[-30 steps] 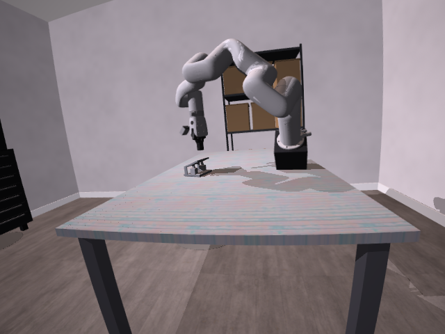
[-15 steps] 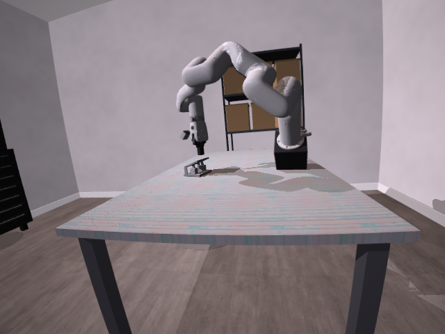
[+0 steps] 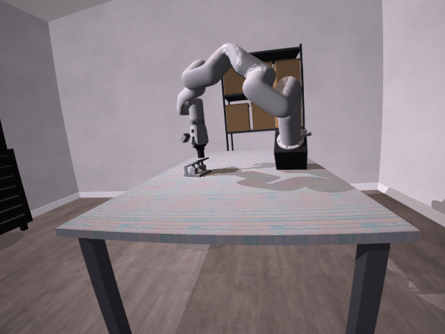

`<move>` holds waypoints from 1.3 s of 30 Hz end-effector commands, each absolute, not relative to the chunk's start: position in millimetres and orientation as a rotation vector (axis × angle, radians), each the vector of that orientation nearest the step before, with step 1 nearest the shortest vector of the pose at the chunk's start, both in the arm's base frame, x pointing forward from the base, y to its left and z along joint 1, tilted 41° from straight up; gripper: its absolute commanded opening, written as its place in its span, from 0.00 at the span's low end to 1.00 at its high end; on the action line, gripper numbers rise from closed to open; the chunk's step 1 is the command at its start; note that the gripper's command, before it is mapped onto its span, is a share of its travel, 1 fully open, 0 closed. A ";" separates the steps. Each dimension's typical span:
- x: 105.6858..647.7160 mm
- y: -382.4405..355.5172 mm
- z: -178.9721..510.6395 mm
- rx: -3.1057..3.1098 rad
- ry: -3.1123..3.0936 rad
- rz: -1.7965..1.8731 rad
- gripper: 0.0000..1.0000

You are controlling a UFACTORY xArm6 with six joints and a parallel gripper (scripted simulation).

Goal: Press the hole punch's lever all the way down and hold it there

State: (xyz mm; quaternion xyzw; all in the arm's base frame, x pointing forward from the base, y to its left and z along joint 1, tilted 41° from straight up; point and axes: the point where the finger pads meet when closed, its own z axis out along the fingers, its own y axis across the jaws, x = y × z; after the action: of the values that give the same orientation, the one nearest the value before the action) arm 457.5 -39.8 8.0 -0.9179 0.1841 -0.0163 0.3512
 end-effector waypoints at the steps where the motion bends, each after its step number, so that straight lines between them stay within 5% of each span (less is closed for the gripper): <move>1: 458.6 -40.2 8.1 -2.377 0.477 -0.046 0.00; 39: 460.4 -33.2 -0.1 -2.377 0.477 -0.046 0.00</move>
State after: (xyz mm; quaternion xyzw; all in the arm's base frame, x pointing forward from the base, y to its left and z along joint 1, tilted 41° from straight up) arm 459.3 -32.3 -0.7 -0.9178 0.1840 -0.0161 0.3515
